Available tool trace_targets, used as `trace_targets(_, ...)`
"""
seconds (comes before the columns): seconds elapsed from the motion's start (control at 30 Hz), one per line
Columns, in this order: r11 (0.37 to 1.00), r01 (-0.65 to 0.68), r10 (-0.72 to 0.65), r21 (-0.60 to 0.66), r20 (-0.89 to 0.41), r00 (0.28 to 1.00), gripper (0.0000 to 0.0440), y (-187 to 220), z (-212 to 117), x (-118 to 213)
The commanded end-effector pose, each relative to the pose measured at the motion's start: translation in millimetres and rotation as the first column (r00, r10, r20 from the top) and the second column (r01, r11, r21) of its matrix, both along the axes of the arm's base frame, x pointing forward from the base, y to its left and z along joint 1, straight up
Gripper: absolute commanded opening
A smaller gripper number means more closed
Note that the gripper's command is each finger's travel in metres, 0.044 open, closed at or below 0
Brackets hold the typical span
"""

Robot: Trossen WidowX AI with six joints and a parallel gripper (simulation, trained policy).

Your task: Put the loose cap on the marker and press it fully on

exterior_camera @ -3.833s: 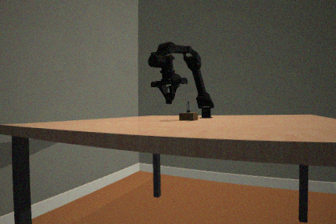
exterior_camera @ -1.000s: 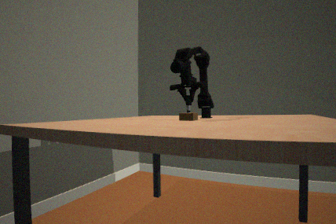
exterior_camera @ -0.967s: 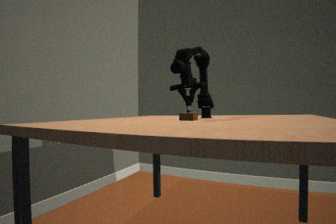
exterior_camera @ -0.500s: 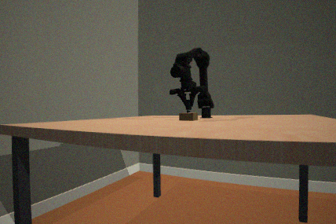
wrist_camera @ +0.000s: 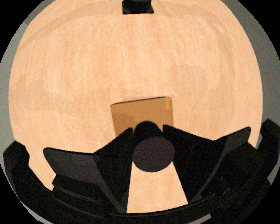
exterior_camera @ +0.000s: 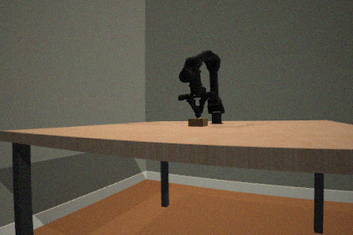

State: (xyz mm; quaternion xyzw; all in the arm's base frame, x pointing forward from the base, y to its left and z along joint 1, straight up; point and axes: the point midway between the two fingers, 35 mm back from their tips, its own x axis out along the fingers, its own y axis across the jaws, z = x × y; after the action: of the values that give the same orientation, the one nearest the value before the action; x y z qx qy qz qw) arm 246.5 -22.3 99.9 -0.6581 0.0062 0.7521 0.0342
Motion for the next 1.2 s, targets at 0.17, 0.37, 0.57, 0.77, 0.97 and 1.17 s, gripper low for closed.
trace_targets(0.17, 0.999, -0.026, 0.025, -0.024, -0.029, 0.999, 0.01, -5, -13, -9)
trace_targets(0.37, 0.999, -0.036, 0.036, -0.036, -0.016, 0.999, 0.0107, -8, -14, -7)
trace_targets(0.57, 0.998, -0.046, 0.045, -0.046, -0.004, 0.999, 0.0114, -10, -14, -6)
trace_targets(0.77, 0.997, -0.054, 0.055, -0.054, 0.006, 0.998, 0.0121, -12, -15, -4)
trace_targets(0.97, 0.996, -0.063, 0.063, -0.061, 0.014, 0.998, 0.0128, -13, -15, -3)
trace_targets(1.17, 0.995, -0.07, 0.072, -0.067, 0.021, 0.997, 0.0136, -15, -15, -2)
